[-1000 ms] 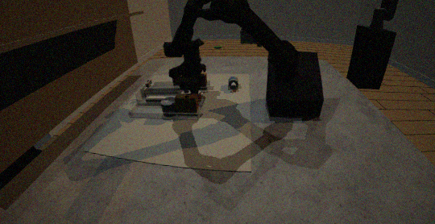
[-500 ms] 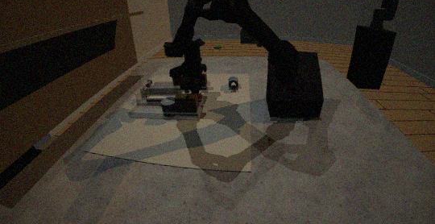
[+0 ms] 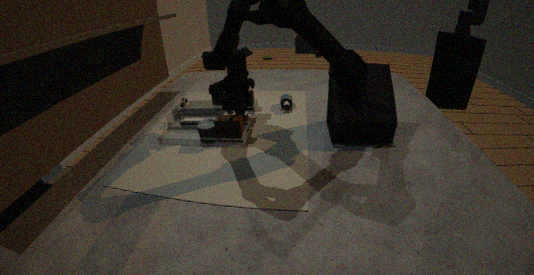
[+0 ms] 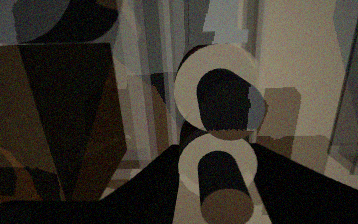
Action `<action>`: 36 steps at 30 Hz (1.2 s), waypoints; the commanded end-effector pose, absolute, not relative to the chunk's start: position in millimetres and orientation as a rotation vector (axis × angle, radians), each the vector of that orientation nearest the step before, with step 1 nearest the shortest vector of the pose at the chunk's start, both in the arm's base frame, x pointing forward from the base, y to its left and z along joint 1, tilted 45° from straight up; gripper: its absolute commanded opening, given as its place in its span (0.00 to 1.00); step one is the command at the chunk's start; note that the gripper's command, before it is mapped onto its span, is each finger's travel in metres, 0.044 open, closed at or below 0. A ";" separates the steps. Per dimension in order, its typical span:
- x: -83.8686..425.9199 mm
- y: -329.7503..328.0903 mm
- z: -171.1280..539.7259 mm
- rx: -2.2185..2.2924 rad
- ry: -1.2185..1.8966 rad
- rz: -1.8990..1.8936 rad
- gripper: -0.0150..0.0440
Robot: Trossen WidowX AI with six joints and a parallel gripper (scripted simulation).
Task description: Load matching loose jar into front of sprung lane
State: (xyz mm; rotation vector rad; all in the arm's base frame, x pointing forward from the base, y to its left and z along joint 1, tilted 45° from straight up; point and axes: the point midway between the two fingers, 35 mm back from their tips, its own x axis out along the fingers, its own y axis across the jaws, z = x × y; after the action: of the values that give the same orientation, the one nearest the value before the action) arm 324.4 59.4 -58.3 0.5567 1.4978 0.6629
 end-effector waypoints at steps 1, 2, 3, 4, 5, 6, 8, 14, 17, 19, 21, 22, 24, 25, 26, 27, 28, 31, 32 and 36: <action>324.3 59.5 -58.0 0.555 1.486 0.669 0.25; 323.4 59.3 -58.2 0.555 1.486 0.669 0.25; 323.0 59.2 -58.4 0.555 1.486 0.669 0.25; 323.0 59.2 -58.4 0.555 1.486 0.669 0.25; 323.0 59.2 -58.4 0.555 1.486 0.669 0.25; 323.0 59.2 -58.4 0.555 1.486 0.669 0.25; 323.0 59.2 -58.4 0.555 1.486 0.669 0.25; 323.0 59.2 -58.4 0.555 1.486 0.669 0.25; 323.1 59.2 -58.6 0.555 1.486 0.669 0.39; 323.1 59.2 -58.6 0.555 1.486 0.669 0.48; 323.1 59.2 -58.6 0.555 1.486 0.669 0.57; 323.1 59.2 -58.6 0.555 1.486 0.669 0.61; 323.1 59.2 -58.6 0.555 1.486 0.669 0.70; 323.1 59.2 -58.6 0.555 1.486 0.669 0.73; 323.1 59.2 -58.6 0.555 1.486 0.669 0.73; 323.1 59.2 -58.6 0.555 1.486 0.669 0.73; 323.2 58.7 -58.1 0.555 1.486 0.669 0.73; 323.5 53.8 -53.3 0.555 1.486 0.668 0.73; 323.6 51.1 -50.7 0.555 1.486 0.668 0.73; 323.7 45.0 -44.5 0.554 1.486 0.668 0.73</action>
State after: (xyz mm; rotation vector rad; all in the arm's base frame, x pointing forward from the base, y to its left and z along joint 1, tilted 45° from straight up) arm 320.6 50.9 -52.1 0.5662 1.4986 0.6686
